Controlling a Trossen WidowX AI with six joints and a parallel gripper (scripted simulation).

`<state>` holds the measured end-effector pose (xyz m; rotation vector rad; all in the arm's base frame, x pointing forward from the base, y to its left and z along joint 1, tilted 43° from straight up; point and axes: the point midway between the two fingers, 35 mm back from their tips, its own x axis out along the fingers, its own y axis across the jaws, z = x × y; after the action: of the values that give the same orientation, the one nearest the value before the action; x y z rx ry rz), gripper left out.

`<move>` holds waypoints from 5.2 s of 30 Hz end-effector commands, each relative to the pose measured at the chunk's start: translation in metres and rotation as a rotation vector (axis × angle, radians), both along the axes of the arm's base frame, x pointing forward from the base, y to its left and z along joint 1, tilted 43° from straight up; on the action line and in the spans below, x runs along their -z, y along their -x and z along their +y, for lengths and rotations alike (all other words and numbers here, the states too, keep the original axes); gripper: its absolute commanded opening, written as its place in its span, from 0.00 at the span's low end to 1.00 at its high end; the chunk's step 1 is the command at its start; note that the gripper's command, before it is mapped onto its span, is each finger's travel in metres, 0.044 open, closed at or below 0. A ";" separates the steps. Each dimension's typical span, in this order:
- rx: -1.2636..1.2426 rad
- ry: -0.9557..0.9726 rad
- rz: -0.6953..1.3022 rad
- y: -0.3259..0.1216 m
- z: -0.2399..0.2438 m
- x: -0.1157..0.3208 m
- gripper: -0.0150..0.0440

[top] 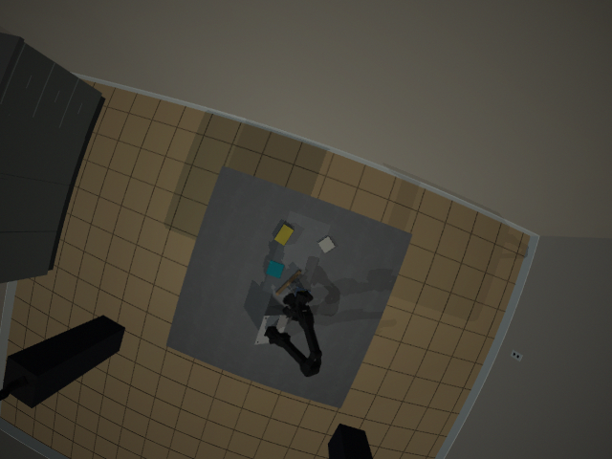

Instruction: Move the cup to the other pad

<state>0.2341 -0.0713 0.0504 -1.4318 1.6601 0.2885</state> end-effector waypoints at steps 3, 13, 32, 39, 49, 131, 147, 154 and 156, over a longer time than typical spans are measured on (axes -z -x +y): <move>0.000 0.000 -0.001 0.000 0.000 0.000 0.39; 0.000 0.000 -0.001 0.000 0.000 0.000 0.25; -0.001 0.005 0.007 0.005 0.032 -0.033 0.25; -0.006 0.011 0.012 0.004 0.029 -0.030 0.25; -0.006 0.010 0.012 0.004 0.029 -0.030 0.25; -0.002 -0.003 0.003 -0.054 0.136 0.056 0.25; -0.002 -0.004 0.002 -0.065 0.158 0.073 0.25; -0.002 -0.005 0.002 -0.070 0.168 0.081 0.25; -0.002 -0.005 0.002 -0.071 0.171 0.083 0.25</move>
<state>0.3039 0.0949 -0.0284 -1.4367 1.6559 0.2932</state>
